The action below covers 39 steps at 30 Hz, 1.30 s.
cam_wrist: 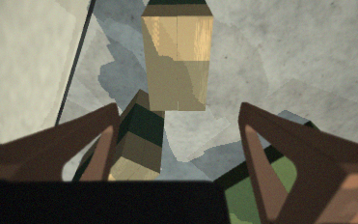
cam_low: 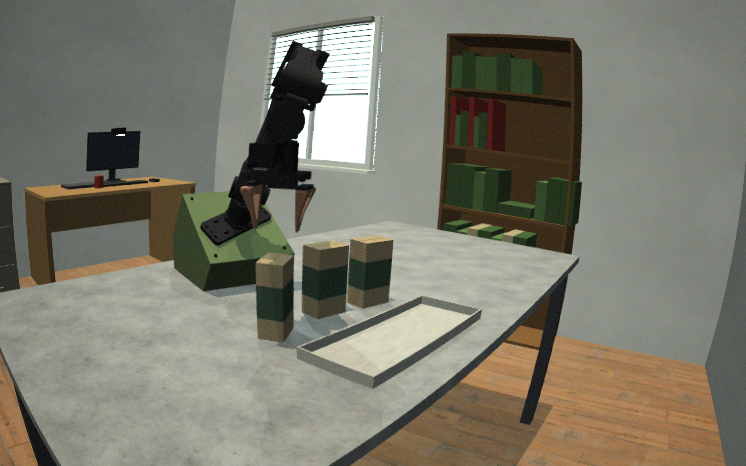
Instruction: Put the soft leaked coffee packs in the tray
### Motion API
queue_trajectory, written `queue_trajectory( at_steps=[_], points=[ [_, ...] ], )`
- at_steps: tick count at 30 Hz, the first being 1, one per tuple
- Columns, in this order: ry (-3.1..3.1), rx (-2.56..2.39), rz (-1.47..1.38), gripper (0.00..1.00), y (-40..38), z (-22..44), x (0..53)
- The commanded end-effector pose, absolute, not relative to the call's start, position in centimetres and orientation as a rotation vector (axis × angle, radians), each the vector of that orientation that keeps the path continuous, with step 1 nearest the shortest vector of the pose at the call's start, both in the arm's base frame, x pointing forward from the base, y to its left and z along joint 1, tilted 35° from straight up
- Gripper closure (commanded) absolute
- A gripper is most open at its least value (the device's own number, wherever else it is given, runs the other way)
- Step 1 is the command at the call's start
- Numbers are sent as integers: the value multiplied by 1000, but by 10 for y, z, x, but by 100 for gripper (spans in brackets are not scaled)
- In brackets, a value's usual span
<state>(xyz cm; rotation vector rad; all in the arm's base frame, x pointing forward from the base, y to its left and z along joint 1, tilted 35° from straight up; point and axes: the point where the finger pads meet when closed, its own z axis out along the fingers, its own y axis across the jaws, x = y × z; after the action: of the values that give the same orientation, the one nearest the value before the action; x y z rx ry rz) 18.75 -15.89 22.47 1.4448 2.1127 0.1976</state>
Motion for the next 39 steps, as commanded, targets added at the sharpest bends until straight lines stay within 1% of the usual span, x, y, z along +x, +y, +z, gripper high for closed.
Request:
queue_trajectory(
  at_steps=[1, 5, 6, 17, 18, 20, 39],
  points=[
    [2090, 1440, 189, 23, -164, 235, 188],
    [2084, 1429, 184, 23, -167, 235, 193],
    [2119, 1452, 202, 23, -162, 217, 192],
    [2119, 1453, 199, 23, -168, 188, 210],
    [2119, 1453, 199, 23, -168, 188, 210],
    [2059, 1408, 166, 23, -173, 213, 211],
    [2068, 1412, 168, 23, -174, 210, 211]
  ],
)
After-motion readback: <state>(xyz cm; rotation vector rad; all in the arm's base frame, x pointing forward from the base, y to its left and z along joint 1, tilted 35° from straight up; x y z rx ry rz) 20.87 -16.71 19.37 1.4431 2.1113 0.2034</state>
